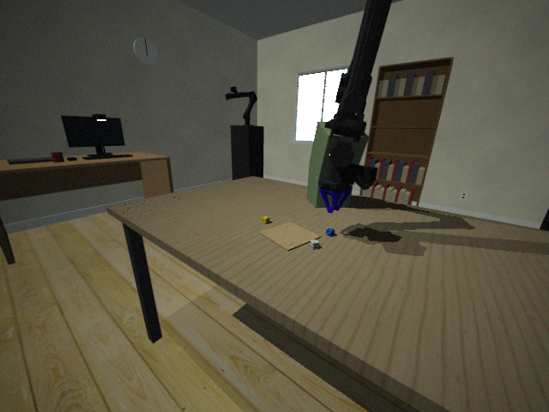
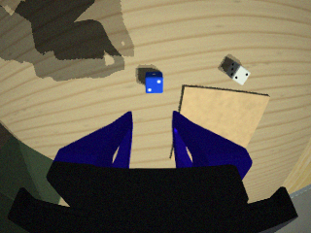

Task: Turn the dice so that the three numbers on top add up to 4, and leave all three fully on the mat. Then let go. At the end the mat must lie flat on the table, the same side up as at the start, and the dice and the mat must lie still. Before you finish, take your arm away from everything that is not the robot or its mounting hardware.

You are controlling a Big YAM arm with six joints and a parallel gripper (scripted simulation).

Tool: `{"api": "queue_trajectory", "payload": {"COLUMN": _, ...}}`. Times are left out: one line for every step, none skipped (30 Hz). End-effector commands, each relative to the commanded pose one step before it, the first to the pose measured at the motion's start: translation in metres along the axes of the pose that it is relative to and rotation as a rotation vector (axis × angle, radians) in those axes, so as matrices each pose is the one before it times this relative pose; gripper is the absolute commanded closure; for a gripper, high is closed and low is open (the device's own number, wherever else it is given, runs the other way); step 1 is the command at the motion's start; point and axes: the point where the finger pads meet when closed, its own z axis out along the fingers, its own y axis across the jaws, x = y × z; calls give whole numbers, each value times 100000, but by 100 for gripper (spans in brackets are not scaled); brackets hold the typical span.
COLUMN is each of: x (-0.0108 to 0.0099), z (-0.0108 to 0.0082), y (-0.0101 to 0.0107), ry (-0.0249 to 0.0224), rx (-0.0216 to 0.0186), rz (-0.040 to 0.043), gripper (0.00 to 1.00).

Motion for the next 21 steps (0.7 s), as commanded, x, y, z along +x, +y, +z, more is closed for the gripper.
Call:
{"api": "queue_trajectory", "payload": {"x": -577, "z": 46, "y": -436, "ry": -1146, "rx": 1714, "rz": -2555, "gripper": 66}}
{"api": "queue_trajectory", "payload": {"x": 0, "z": 0, "y": 0, "ry": 0, "rx": 0, "rz": 0, "gripper": 66}}
{"api": "queue_trajectory", "payload": {"x": 1, "z": 1, "y": 1, "ry": 2, "rx": -4, "rz": 0, "gripper": 66}}
{"api": "queue_trajectory", "payload": {"x": 6, "z": 10, "y": 8, "ry": 16, "rx": -25, "rz": 2, "gripper": 66}}
{"api": "queue_trajectory", "payload": {"x": 14, "z": 26, "y": 20, "ry": 41, "rx": -66, "rz": 5, "gripper": 66}}
{"api": "queue_trajectory", "payload": {"x": 27, "z": 48, "y": 38, "ry": 78, "rx": -125, "rz": 9, "gripper": 66}}
{"api": "queue_trajectory", "payload": {"x": 43, "z": 77, "y": 61, "ry": 124, "rx": -199, "rz": 15, "gripper": 66}}
{"api": "queue_trajectory", "payload": {"x": 45, "z": 93, "y": 65, "ry": 136, "rx": -221, "rz": 10, "gripper": 66}}
{"api": "queue_trajectory", "payload": {"x": -12, "z": 54, "y": -5, "ry": 7, "rx": -31, "rz": -30, "gripper": 66}}
{"api": "queue_trajectory", "payload": {"x": -24, "z": 34, "y": -11, "ry": -30, "rx": 19, "rz": -48, "gripper": 66}}
{"api": "queue_trajectory", "payload": {"x": -36, "z": 18, "y": -16, "ry": -64, "rx": 62, "rz": -66, "gripper": 66}}
{"api": "queue_trajectory", "payload": {"x": -63, "z": 3, "y": -43, "ry": -124, "rx": 142, "rz": -91, "gripper": 66}}
{"api": "queue_trajectory", "payload": {"x": 0, "z": 0, "y": 0, "ry": 0, "rx": 0, "rz": 0, "gripper": 66}}
{"api": "queue_trajectory", "payload": {"x": 0, "z": 0, "y": 0, "ry": 0, "rx": 0, "rz": 0, "gripper": 66}}
{"api": "queue_trajectory", "payload": {"x": -431, "z": -349, "y": -504, "ry": -1007, "rx": 1464, "rz": -321, "gripper": 66}}
{"api": "queue_trajectory", "payload": {"x": 257, "z": 328, "y": 373, "ry": 640, "rx": -1029, "rz": 90, "gripper": 66}}
{"api": "queue_trajectory", "payload": {"x": 195, "z": 265, "y": 272, "ry": 478, "rx": -751, "rz": 77, "gripper": 66}}
{"api": "queue_trajectory", "payload": {"x": 11, "z": 75, "y": -4, "ry": 7, "rx": 5, "rz": 37, "gripper": 66}}
{"api": "queue_trajectory", "payload": {"x": 28, "z": 81, "y": -16, "ry": 22, "rx": 24, "rz": 171, "gripper": 66}}
{"api": "queue_trajectory", "payload": {"x": 26, "z": 89, "y": -15, "ry": 24, "rx": 24, "rz": 191, "gripper": 66}}
{"api": "queue_trajectory", "payload": {"x": 4, "z": 100, "y": 2, "ry": 5, "rx": -1, "rz": 131, "gripper": 66}}
